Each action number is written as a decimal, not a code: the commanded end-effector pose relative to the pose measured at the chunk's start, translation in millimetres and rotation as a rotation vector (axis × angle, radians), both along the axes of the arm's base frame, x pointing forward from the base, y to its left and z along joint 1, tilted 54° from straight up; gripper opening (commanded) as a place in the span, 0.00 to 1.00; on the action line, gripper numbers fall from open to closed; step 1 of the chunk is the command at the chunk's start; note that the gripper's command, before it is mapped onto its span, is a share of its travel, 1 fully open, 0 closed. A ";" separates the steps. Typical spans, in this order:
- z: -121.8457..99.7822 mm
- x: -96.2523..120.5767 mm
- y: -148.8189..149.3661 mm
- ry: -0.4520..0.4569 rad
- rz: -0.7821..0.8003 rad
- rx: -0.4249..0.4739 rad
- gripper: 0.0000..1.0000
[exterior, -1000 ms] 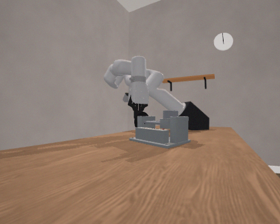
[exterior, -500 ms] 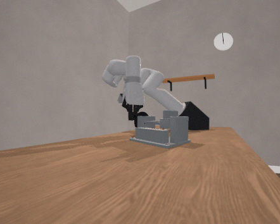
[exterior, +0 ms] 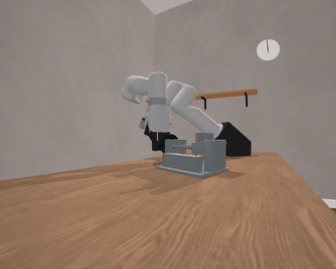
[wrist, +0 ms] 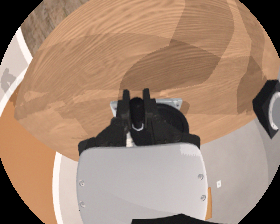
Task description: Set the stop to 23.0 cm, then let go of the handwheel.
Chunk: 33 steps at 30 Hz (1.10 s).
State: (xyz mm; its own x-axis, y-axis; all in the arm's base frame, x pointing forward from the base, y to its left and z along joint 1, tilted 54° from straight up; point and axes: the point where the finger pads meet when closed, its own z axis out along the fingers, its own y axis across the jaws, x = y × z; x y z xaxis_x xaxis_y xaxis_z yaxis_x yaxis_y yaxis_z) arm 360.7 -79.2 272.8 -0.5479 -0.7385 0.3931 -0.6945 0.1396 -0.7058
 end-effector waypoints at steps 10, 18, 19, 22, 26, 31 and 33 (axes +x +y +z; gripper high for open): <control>-16.5 4.6 -11.5 0.001 0.000 -0.001 0.06; -26.8 2.2 -15.3 0.001 0.000 -0.001 0.06; -28.4 1.5 -15.7 0.001 0.000 -0.001 0.06; -32.9 -0.6 -16.4 0.001 0.000 -0.001 0.06; -37.8 -3.9 -16.6 0.001 0.000 -0.001 0.06; -42.6 -8.2 -15.9 0.001 0.000 -0.001 0.06; -44.1 -10.0 -15.5 0.001 0.000 -0.001 0.06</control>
State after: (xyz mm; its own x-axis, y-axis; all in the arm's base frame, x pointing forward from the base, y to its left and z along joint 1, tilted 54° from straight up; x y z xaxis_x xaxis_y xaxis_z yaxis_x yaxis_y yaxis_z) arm 353.7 -95.9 231.7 -0.5482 -0.7375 0.3945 -0.6954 0.1400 -0.7048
